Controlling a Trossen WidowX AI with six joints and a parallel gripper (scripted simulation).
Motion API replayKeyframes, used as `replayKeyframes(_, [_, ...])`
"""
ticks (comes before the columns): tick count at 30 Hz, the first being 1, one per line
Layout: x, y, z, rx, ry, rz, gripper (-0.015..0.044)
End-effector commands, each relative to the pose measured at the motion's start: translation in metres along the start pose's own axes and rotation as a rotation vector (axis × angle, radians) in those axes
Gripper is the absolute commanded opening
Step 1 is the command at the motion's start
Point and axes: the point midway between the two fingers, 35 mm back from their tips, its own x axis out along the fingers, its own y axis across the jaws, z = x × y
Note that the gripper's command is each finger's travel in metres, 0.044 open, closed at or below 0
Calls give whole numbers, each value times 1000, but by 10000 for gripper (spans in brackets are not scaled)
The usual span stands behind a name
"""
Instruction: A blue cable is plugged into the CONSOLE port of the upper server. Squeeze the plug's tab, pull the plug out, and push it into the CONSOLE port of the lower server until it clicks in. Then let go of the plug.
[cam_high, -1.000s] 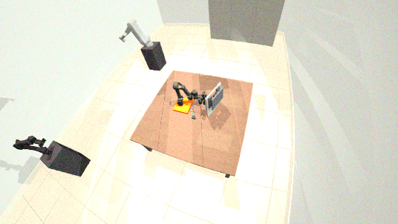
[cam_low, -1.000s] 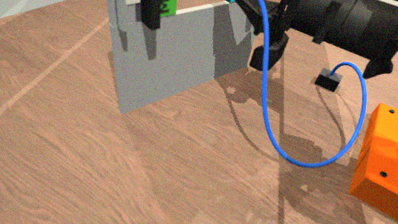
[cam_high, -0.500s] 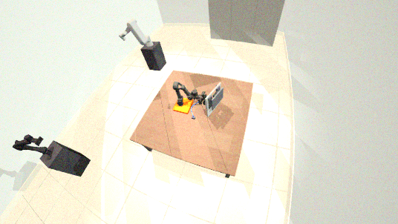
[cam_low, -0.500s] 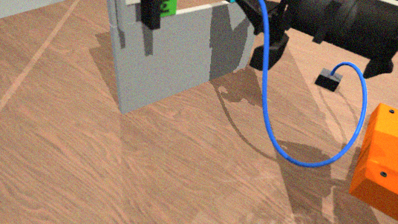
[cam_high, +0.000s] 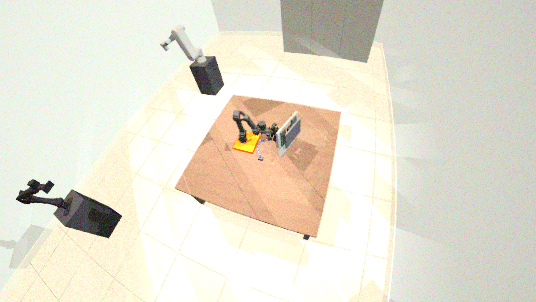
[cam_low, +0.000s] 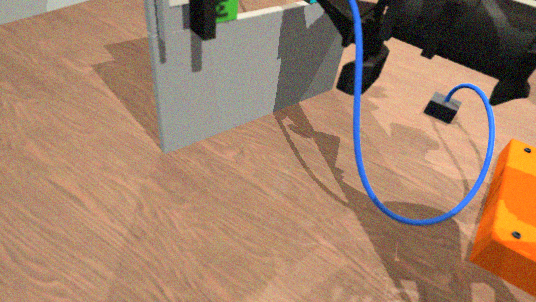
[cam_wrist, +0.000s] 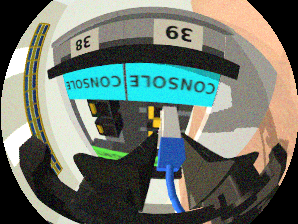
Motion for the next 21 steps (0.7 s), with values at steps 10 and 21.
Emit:
replayKeyframes(10, [-1,1,0,0,1,3,0])
replayKeyframes(21, [-3,6,-2,-1,2,15,0])
